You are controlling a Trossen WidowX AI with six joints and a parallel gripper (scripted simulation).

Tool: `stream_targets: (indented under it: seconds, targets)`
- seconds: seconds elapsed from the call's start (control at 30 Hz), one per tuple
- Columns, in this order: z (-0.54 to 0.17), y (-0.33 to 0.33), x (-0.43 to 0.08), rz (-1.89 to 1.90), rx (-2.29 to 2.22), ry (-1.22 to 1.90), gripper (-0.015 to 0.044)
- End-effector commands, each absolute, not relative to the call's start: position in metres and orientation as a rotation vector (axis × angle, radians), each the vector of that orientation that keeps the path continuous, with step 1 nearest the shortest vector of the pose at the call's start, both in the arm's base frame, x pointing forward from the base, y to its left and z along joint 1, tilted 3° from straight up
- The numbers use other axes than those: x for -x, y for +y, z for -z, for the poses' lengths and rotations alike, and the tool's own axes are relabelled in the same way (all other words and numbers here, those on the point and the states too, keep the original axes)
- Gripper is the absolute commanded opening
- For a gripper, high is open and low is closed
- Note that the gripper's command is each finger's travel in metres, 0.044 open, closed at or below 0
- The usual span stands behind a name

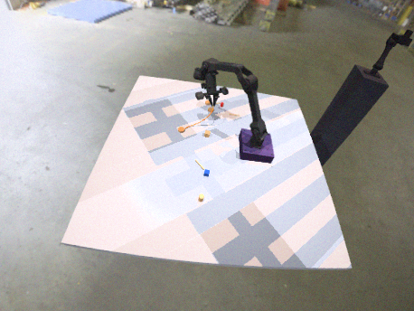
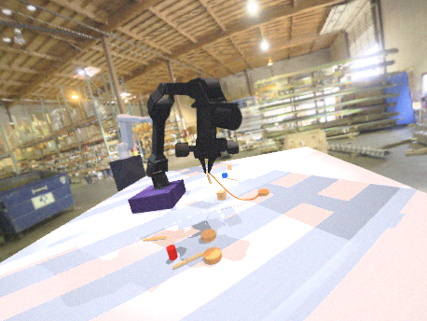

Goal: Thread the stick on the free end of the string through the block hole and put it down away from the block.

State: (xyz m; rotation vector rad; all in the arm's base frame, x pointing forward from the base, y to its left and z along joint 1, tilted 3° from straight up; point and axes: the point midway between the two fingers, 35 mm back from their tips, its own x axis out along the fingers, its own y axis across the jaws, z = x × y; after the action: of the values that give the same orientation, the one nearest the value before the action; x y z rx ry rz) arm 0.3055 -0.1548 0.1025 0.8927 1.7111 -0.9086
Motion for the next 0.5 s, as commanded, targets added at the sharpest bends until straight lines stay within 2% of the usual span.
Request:
stream_targets:
  seconds: [0.0, 0.47]
  targets:
    - [-0.1026, -0.1545, -0.3058, 0.756, -0.796, 1.757, 0.0]
    - [-0.1026, -0.1554, -0.3064, 0.297, -0.474, 1.831, 0.0]
